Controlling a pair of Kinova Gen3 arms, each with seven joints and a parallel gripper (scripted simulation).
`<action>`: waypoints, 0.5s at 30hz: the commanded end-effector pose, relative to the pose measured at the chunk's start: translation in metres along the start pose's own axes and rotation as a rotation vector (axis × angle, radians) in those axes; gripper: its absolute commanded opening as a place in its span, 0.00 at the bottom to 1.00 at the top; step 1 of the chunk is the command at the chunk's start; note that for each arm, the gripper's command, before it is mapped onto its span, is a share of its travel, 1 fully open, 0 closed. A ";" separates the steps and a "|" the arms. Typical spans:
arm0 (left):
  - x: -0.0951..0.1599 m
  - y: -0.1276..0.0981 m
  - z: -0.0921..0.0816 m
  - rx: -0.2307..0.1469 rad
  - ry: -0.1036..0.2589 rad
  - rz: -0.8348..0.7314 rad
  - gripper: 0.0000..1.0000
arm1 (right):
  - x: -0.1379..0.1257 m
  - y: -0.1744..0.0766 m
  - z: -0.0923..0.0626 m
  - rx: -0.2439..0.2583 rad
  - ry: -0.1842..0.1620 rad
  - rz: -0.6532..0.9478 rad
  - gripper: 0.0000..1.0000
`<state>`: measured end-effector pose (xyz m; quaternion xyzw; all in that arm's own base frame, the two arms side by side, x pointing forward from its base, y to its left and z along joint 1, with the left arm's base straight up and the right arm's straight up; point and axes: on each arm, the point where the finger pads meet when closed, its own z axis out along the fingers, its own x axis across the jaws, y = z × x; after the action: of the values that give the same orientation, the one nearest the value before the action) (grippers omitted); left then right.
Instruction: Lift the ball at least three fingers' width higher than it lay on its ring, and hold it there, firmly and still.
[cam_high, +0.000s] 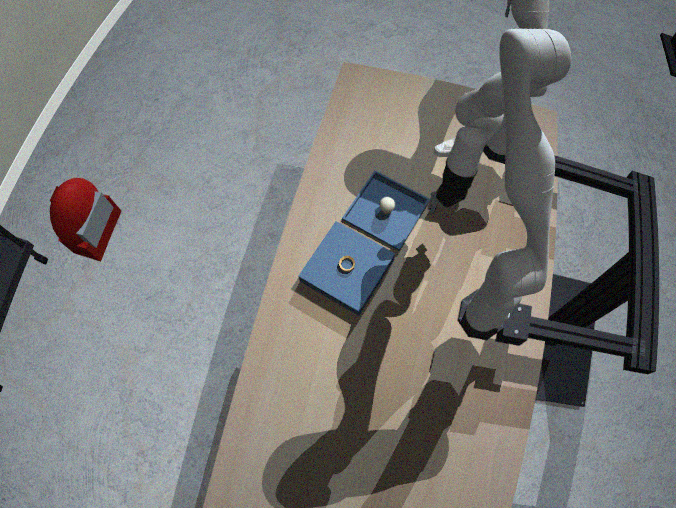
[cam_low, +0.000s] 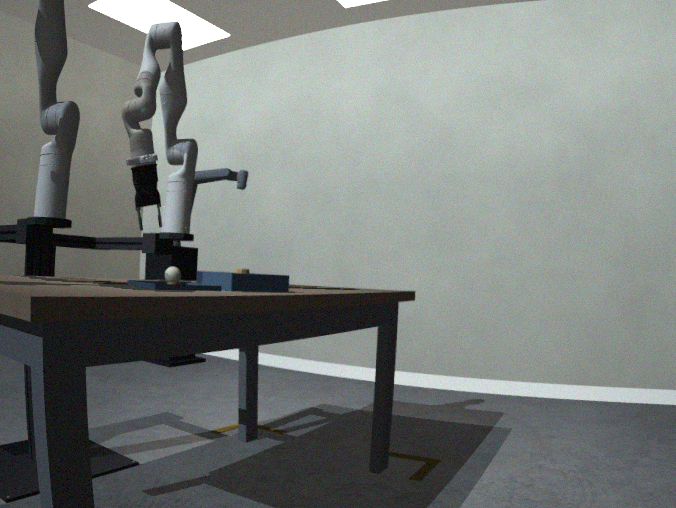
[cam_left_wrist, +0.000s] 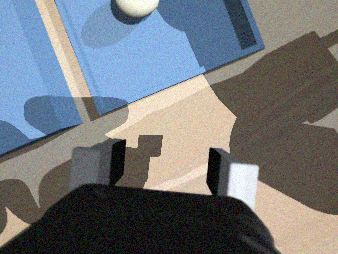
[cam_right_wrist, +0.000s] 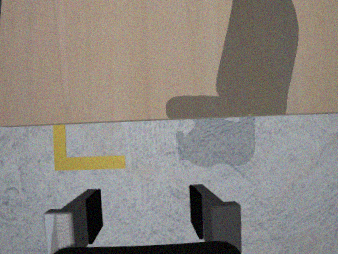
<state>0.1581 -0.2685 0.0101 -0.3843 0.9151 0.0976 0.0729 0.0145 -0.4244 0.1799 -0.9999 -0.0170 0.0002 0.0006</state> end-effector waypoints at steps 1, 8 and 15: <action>-0.003 -0.026 0.008 -0.002 0.064 -0.155 1.00 | 0.000 0.000 -0.001 -0.002 0.000 0.000 1.00; -0.016 -0.062 0.018 0.007 0.132 -0.358 1.00 | 0.000 0.000 -0.001 -0.002 0.000 0.000 1.00; -0.043 -0.106 0.032 0.024 0.205 -0.605 1.00 | 0.000 0.000 -0.001 -0.002 0.000 0.000 1.00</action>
<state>0.2395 -0.2987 -0.0173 -0.5964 0.8014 0.0384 0.0246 0.0145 -0.4244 0.1799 -0.9999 -0.0170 0.0002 0.0006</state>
